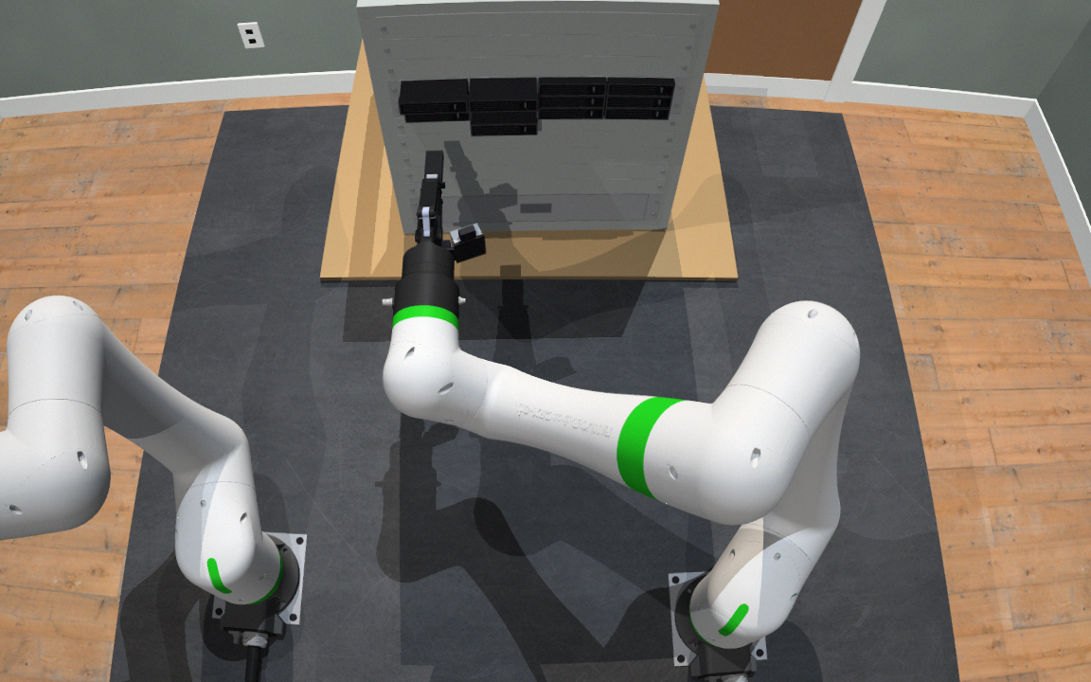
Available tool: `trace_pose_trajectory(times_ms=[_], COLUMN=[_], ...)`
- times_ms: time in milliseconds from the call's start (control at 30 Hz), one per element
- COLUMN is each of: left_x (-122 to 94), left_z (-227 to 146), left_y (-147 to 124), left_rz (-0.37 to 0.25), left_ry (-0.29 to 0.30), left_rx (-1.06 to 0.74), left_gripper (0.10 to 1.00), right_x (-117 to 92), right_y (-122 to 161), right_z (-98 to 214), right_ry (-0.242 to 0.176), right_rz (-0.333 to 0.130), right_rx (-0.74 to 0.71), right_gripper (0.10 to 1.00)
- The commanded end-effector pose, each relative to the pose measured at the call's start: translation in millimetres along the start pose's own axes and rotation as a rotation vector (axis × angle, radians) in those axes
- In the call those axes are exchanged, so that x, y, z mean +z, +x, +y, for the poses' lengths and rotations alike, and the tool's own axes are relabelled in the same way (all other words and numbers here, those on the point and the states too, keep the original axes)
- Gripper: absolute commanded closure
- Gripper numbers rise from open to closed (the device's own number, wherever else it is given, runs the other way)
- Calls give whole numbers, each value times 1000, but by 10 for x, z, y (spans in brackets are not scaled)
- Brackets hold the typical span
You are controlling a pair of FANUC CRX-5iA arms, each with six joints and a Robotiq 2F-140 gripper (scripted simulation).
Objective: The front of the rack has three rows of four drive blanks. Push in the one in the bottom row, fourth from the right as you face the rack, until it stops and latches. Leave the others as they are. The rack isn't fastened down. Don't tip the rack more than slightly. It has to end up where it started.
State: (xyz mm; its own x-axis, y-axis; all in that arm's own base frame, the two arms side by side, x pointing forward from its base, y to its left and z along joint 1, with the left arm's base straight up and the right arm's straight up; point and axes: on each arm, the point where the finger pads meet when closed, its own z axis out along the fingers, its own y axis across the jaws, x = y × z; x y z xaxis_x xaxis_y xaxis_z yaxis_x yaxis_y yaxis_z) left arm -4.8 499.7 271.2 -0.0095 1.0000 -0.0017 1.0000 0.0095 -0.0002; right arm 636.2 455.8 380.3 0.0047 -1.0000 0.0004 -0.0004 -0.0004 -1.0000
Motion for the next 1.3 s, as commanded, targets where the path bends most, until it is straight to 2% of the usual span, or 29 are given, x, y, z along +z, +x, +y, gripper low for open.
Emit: trace_pose_trajectory(times_ms=[0, 33, 1267], left_x=[-8, -8, -8], left_z=[1, 1, 1], left_y=[2, 2, 2], left_rz=[2, 2, 2], left_ry=[0, 0, 0], left_rx=[0, 0, 0], left_gripper=[98, 98, 98], right_x=[0, 0, 0], right_y=[1, 1, 1], right_z=[-14, -14, -14], right_ry=[1, 1, 1], right_rz=[0, 0, 0], right_rx=[1, 1, 1], right_gripper=[999, 98, 98])
